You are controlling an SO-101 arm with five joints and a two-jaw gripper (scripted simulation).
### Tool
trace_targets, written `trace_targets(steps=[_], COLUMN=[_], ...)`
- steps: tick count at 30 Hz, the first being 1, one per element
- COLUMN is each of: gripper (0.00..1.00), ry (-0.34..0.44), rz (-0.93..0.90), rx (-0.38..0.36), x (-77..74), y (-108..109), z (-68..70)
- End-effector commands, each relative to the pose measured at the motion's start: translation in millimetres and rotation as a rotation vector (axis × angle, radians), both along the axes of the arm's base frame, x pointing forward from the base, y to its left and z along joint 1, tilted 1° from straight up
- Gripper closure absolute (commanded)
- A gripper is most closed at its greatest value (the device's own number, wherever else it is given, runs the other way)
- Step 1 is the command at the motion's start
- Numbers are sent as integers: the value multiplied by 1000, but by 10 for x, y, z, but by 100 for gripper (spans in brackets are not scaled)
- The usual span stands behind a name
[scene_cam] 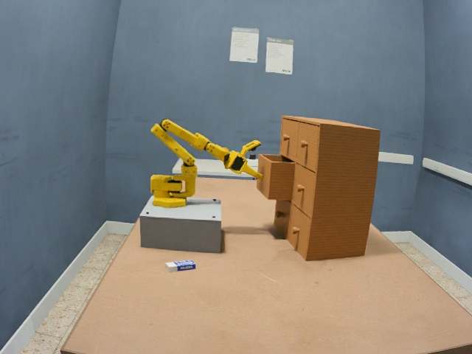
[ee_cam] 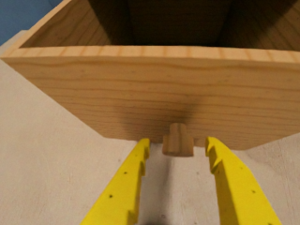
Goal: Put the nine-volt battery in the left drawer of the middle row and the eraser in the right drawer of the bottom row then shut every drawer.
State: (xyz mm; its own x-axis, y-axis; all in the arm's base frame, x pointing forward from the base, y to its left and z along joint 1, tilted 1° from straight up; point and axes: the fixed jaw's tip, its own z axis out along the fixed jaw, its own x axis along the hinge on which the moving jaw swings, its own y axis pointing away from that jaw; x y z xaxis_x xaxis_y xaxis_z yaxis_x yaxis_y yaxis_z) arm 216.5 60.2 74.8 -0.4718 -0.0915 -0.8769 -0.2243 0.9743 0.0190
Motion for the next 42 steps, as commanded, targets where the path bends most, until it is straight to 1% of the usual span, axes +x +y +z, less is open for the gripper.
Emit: trace_targets(steps=[1, 18, 42], gripper=[79, 79, 94], ry=[2, 2, 2], rz=[-2, -2, -2], rx=[-6, -6, -6], x=[-13, -15, -15], y=[-15, -15, -15], z=[-27, -30, -30])
